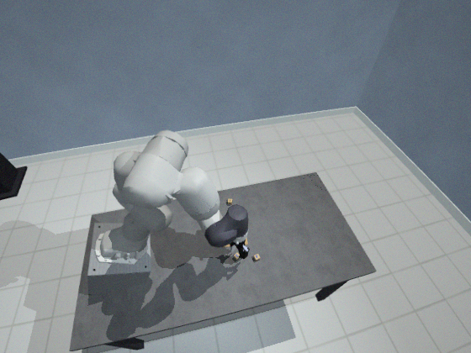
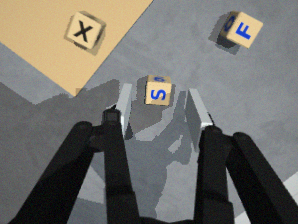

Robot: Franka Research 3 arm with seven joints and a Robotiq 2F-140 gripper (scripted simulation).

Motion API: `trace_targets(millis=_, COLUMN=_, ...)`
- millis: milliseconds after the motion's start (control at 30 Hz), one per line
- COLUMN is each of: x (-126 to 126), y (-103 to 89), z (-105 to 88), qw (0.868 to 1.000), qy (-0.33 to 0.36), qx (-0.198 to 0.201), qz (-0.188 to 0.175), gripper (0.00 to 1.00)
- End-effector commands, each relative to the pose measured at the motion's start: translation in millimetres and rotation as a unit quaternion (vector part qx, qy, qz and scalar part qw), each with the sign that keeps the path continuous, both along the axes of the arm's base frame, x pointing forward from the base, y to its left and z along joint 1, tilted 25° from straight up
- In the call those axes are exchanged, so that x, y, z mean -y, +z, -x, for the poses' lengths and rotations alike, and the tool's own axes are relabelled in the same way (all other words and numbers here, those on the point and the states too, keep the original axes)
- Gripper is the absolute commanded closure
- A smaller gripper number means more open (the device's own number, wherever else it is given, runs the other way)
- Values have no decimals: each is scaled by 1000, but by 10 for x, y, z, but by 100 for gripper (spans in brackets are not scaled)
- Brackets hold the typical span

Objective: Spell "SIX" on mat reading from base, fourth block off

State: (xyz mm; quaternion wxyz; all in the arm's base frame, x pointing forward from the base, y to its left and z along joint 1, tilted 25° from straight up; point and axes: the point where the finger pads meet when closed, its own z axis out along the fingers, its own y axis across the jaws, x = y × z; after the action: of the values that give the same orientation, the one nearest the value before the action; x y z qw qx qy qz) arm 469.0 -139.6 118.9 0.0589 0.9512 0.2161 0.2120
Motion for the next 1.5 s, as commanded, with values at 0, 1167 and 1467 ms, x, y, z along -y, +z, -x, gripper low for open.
trace_targets(millis=0, x=4, y=-1, z=4, qw=1000, qy=-1, qx=0, qz=0, gripper=63)
trace_targets(millis=1167, x=11, y=-295, z=-136, qw=1000, qy=-1, qx=-10, qz=2, gripper=63)
trace_targets(millis=1467, x=11, y=-295, z=-136, qw=1000, qy=-1, qx=-10, qz=2, gripper=63)
